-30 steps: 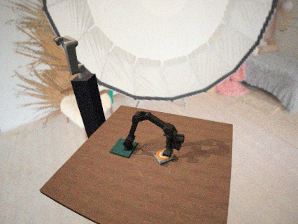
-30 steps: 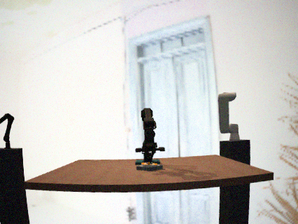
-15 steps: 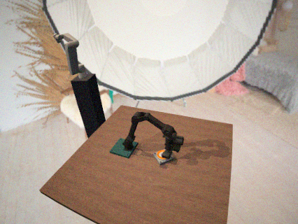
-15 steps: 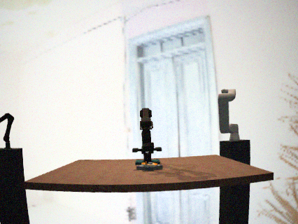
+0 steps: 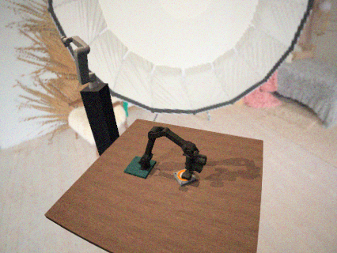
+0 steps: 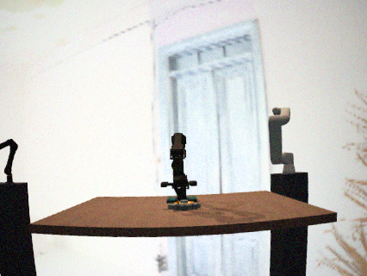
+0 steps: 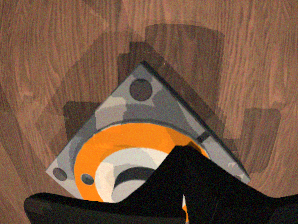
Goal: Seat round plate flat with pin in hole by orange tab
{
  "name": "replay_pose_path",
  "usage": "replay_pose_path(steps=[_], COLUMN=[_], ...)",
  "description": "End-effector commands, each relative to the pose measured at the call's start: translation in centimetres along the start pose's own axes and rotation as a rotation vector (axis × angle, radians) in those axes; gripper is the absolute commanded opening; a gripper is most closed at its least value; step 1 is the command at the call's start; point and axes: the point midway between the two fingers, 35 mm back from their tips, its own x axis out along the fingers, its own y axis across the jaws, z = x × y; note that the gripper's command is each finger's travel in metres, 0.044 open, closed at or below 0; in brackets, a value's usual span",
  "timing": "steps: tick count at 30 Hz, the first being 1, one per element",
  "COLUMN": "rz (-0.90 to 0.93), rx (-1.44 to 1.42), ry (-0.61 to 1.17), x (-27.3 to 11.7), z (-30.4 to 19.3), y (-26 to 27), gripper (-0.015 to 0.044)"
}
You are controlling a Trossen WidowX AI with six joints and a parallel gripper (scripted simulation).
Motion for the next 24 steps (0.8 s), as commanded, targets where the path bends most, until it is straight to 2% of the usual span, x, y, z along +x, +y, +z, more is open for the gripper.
replay_pose_path(steps=[1,8,24], rz=[-0.004,-0.004,0.000], rx=[-0.005,-0.005,-0.002], ry=[-0.009,-0.009,-0.011], x=[-1.5,-4.1,-3.5], z=[0.2,0.1,0.2], y=[0.0,0.1,0.1], gripper=[0.0000,0.0000,0.0000])
